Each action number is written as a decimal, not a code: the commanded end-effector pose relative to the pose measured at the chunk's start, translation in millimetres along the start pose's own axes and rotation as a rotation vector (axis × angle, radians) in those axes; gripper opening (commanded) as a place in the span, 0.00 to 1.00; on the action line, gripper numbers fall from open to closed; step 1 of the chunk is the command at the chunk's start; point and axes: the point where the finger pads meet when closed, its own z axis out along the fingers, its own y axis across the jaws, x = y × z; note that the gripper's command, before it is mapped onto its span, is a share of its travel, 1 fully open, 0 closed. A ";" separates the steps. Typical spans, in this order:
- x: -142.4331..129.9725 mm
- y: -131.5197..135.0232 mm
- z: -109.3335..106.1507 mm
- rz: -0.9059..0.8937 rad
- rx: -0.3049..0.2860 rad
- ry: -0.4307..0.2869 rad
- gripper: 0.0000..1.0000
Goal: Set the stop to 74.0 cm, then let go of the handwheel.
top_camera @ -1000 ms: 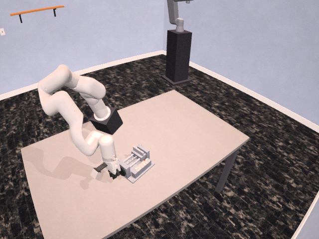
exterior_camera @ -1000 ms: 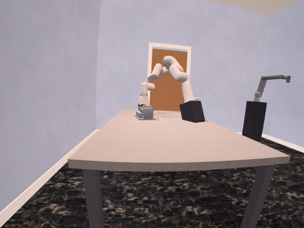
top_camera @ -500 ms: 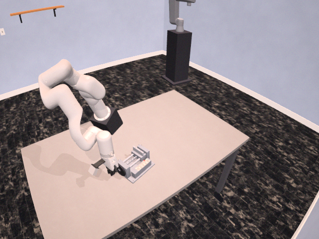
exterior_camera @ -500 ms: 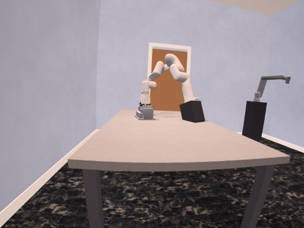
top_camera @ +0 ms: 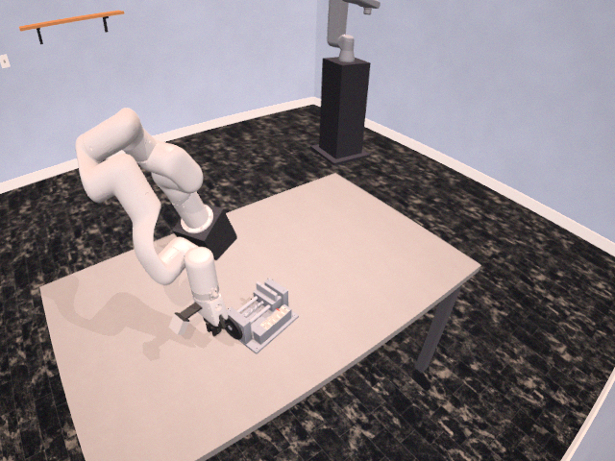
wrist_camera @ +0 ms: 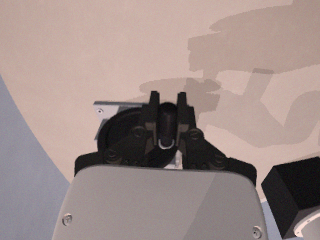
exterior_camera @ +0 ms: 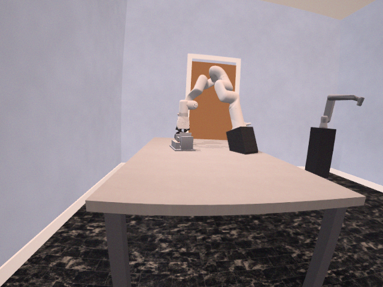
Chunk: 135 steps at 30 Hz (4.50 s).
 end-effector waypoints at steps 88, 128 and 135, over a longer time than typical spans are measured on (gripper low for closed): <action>0.2 -53.9 -15.3 -0.001 0.001 0.001 0.06; 0.2 -54.2 -15.1 -0.001 0.001 0.001 0.06; 0.2 -54.3 -14.9 -0.001 0.001 0.001 0.06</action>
